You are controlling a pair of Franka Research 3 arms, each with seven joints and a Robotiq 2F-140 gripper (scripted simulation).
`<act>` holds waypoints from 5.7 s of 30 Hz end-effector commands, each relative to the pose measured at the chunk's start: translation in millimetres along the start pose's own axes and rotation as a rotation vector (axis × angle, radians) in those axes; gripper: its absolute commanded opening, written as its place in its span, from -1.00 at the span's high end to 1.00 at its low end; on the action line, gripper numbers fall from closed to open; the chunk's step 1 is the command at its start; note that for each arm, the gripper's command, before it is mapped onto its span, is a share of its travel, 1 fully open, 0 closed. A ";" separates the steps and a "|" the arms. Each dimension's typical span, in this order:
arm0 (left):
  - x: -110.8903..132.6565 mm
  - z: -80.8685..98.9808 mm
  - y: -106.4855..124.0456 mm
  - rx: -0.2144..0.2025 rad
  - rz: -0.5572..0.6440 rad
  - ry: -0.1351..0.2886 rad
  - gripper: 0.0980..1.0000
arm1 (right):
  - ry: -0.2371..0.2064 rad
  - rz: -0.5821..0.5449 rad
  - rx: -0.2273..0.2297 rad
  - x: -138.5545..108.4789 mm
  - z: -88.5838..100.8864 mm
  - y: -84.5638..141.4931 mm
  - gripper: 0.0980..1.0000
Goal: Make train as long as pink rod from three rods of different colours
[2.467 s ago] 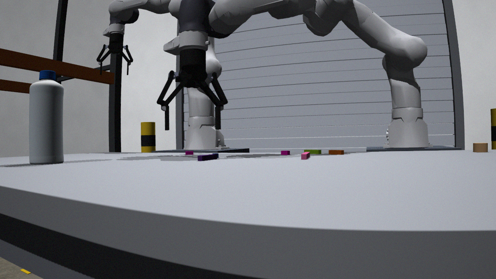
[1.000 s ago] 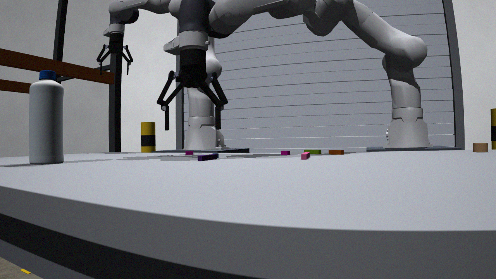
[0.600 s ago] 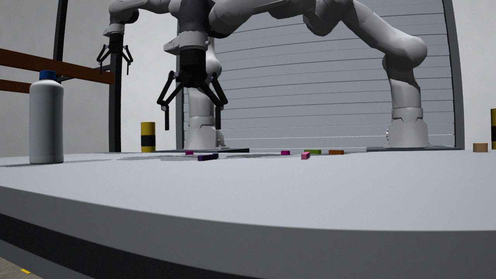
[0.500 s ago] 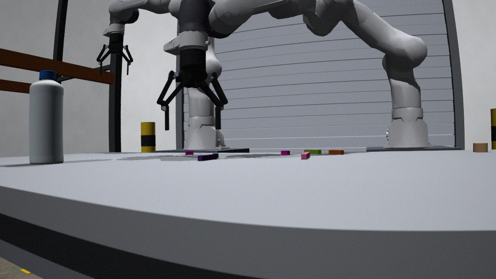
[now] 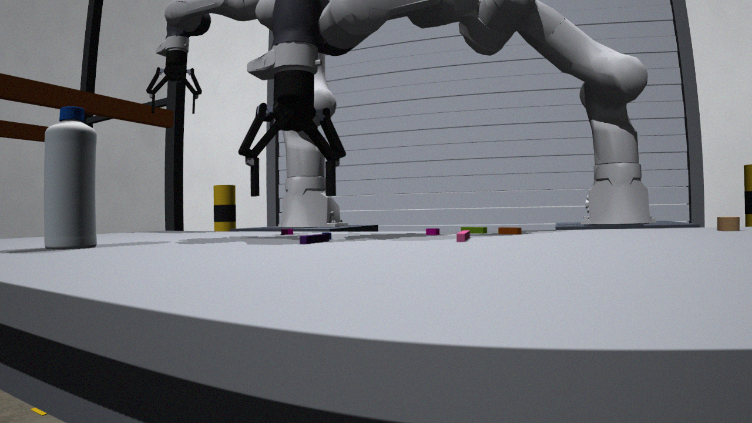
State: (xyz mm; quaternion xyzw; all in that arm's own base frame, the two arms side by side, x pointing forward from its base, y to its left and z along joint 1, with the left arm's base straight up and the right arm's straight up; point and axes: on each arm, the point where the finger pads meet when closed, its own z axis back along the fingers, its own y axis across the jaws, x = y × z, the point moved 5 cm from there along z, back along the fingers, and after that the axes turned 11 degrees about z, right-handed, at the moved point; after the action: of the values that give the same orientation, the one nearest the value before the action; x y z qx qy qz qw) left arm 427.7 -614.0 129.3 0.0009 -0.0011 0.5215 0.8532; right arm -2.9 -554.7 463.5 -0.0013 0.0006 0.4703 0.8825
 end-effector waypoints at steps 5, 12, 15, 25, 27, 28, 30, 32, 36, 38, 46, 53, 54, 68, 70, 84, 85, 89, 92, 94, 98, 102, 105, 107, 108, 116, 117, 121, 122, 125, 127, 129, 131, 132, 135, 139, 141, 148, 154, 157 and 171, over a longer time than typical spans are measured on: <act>8.3 -2.2 -2.5 0.005 0.244 -0.001 -1.00 | -0.002 -0.006 0.002 0.5 -0.5 -0.3 -1.00; 16.5 -2.8 -5.4 0.006 0.364 -0.002 -1.00 | -0.002 -0.006 0.002 0.5 -0.5 -0.3 -1.00; 20.2 -3.0 -6.8 0.006 0.418 -0.002 -1.00 | -0.002 -0.006 0.002 0.5 -0.5 -0.3 -1.00; 32.6 -3.3 -11.2 0.006 0.600 -0.003 -1.00 | -0.002 -0.006 0.002 0.5 -0.5 -0.3 -1.00; 32.6 -3.3 -11.2 0.006 0.600 -0.003 -1.00 | -0.002 -0.006 0.002 0.5 -0.5 -0.3 -1.00; 36.0 -3.3 -12.4 0.006 0.649 -0.003 -1.00 | -0.002 -0.006 0.002 0.5 -0.5 -0.3 -1.00; 38.4 -3.3 -13.2 0.006 0.684 -0.003 -1.00 | -0.002 -0.006 0.002 0.5 -0.5 -0.3 -1.00; 40.8 -3.3 -14.1 0.006 0.720 -0.003 -1.00 | -0.002 -0.006 0.002 0.5 -0.5 -0.3 -1.00; 45.8 -3.2 -15.9 0.006 0.793 -0.003 -1.00 | -0.002 -0.006 0.002 0.5 -0.5 -0.3 -1.00; 48.3 -3.1 -16.7 0.006 0.829 -0.003 -1.00 | -0.002 -0.006 0.002 0.5 -0.5 -0.3 -1.00; 57.7 -2.7 -20.0 0.005 0.968 -0.003 -1.00 | -0.002 -0.006 0.002 0.5 -0.5 -0.3 -1.00; 66.3 -2.1 -23.0 0.004 1.094 -0.002 -1.00 | -0.002 -0.006 0.002 0.5 -0.5 -0.3 -1.00; 67.6 -2.0 -23.4 0.004 1.112 -0.002 -1.00 | -0.002 -0.006 0.002 0.5 -0.5 -0.3 -1.00; 84.2 -0.2 -29.1 0.002 1.357 0.002 -1.00 | -0.002 -0.006 0.002 0.5 -0.5 -0.3 -1.00; 86.7 0.2 -29.9 0.002 1.393 0.002 -1.00 | -0.002 -0.006 0.002 0.5 -0.5 -0.3 -1.00; 88.9 0.5 -30.7 0.002 1.425 0.003 -1.00 | -0.002 -0.006 0.002 0.5 -0.5 -0.3 -1.00; 88.9 0.5 -30.7 0.002 1.425 0.003 -1.00 | -0.002 -0.006 0.002 0.5 -0.5 -0.3 -1.00; 88.9 0.5 -30.7 0.002 1.425 0.003 -1.00 | -0.002 -0.006 0.002 0.5 -0.5 -0.3 -1.00; 88.9 0.5 -30.7 0.002 1.425 0.003 -1.00 | -0.002 -0.006 0.002 0.5 -0.5 -0.3 -1.00; 88.9 0.5 -30.7 0.002 1.425 0.003 -1.00 | -0.002 -0.006 0.002 0.5 -0.5 -0.3 -1.00; 88.9 0.5 -30.7 0.002 1.425 0.003 -1.00 | -0.002 -0.006 0.002 0.5 -0.5 -0.3 -1.00; 88.9 0.5 -30.7 0.002 1.425 0.003 -1.00 | -0.002 -0.006 0.002 0.5 -0.5 -0.3 -1.00; 88.9 0.5 -30.7 0.002 1.425 0.003 -1.00 | -0.002 -0.006 0.002 0.5 -0.5 -0.3 -1.00; 88.9 0.5 -30.7 0.002 1.425 0.003 -1.00 | -0.002 -0.006 0.002 0.5 -0.5 -0.3 -1.00; 88.9 0.5 -30.7 0.002 1.425 0.003 -1.00 | -0.002 -0.006 0.002 0.5 -0.5 -0.3 -1.00; 88.9 0.5 -30.7 0.002 1.425 0.003 -1.00 | -0.002 -0.006 0.002 0.5 -0.5 -0.3 -1.00; 88.9 0.5 -30.7 0.002 1.425 0.003 -1.00 | -0.002 -0.006 0.002 0.5 -0.5 -0.3 -1.00; 88.9 0.5 -30.7 0.002 1.425 0.003 -1.00 | -0.002 -0.006 0.002 0.5 -0.5 -0.3 -1.00; 88.9 0.5 -30.7 0.002 1.425 0.003 -1.00 | -0.002 -0.006 0.002 0.5 -0.5 -0.3 -1.00; 88.9 0.5 -30.7 0.002 1.425 0.003 -1.00 | -0.002 -0.006 0.002 0.5 -0.5 -0.3 -1.00; 88.9 0.5 -30.7 0.002 1.425 0.003 -1.00 | -0.002 -0.006 0.002 0.5 -0.5 -0.3 -1.00; 88.9 0.5 -30.7 0.002 1.425 0.003 -1.00 | -0.002 -0.006 0.002 0.5 -0.5 -0.3 -1.00; 88.9 0.5 -30.7 0.002 1.425 0.003 -1.00 | -0.002 -0.006 0.002 0.5 -0.5 -0.3 -1.00; 88.9 0.5 -30.7 0.002 1.425 0.003 -1.00 | -0.002 -0.006 0.002 0.5 -0.5 -0.3 -1.00; 88.9 0.5 -30.7 0.002 1.425 0.003 -1.00 | -0.002 -0.006 0.002 0.5 -0.5 -0.3 -1.00; 88.9 0.5 -30.7 0.002 1.425 0.003 -1.00 | -0.002 -0.006 0.002 0.5 -0.5 -0.3 -1.00; 88.9 0.5 -30.7 0.002 1.425 0.003 -1.00 | -0.002 -0.006 0.002 0.5 -0.5 -0.3 -1.00; 88.9 0.5 -30.7 0.002 1.425 0.003 -1.00 | -0.002 -0.006 0.002 0.5 -0.5 -0.3 -1.00; 88.9 0.5 -30.7 0.002 1.425 0.003 -1.00 | -0.002 -0.006 0.002 0.5 -0.5 -0.3 -1.00; 88.9 0.5 -30.7 0.002 1.425 0.003 -1.00 | -0.002 -0.006 0.002 0.5 -0.5 -0.3 -1.00; 98.2 2.3 -33.3 0.003 1.267 0.002 -1.00 | -0.002 -0.006 0.002 0.5 -0.5 -0.3 -1.00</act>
State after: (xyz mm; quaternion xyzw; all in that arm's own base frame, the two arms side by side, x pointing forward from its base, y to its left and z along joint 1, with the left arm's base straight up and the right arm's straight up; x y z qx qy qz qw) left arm 496.6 -547.9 129.3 0.0002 0.0000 0.9482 0.3177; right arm -2.9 -554.7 463.5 -0.0012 0.0006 0.4703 0.8825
